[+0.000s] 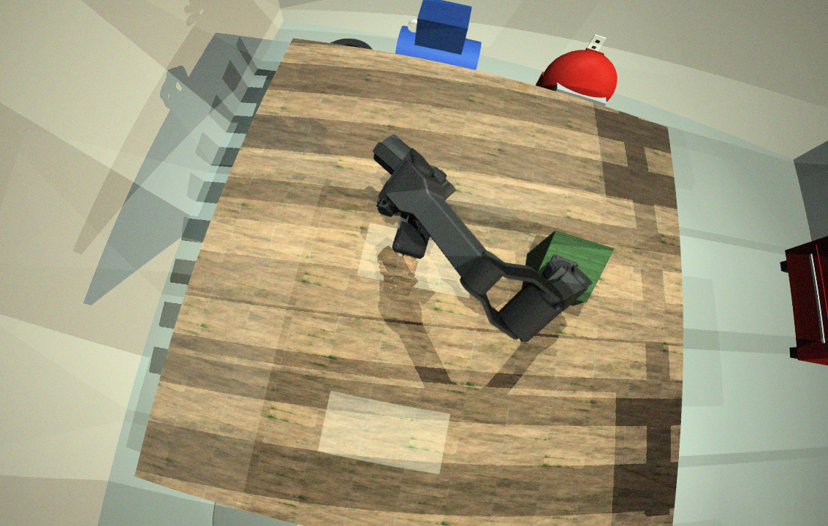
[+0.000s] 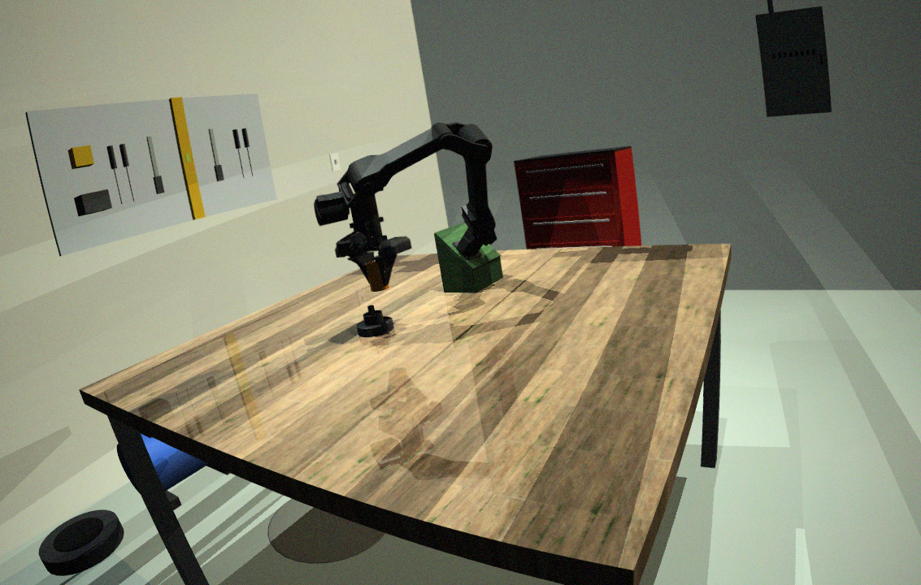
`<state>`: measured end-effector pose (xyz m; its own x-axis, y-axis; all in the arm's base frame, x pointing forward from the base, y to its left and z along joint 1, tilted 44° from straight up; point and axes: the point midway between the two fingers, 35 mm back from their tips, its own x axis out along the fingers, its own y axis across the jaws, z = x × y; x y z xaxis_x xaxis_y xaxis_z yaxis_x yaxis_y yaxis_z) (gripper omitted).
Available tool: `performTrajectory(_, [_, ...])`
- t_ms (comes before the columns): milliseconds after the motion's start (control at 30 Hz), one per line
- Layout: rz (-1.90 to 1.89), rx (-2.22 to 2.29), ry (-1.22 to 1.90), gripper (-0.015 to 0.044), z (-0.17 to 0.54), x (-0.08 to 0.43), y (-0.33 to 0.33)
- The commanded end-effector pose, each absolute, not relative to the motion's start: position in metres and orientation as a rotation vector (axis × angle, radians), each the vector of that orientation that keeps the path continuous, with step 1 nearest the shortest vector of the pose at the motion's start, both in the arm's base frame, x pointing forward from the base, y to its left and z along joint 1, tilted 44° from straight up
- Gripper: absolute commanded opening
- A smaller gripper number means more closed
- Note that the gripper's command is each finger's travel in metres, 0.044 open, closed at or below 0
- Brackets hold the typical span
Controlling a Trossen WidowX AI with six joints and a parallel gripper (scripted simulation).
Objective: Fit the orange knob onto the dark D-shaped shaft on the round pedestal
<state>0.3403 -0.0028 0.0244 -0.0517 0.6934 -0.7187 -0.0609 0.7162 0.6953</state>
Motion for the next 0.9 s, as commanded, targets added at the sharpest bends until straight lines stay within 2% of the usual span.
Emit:
performTrajectory(0, [0.664, 0.529, 1.505, 0.0, 0.015, 0.343, -0.009])
performTrajectory(867, [0.673, 0.523, 1.501, 0.0, -0.026, 0.347, -0.003])
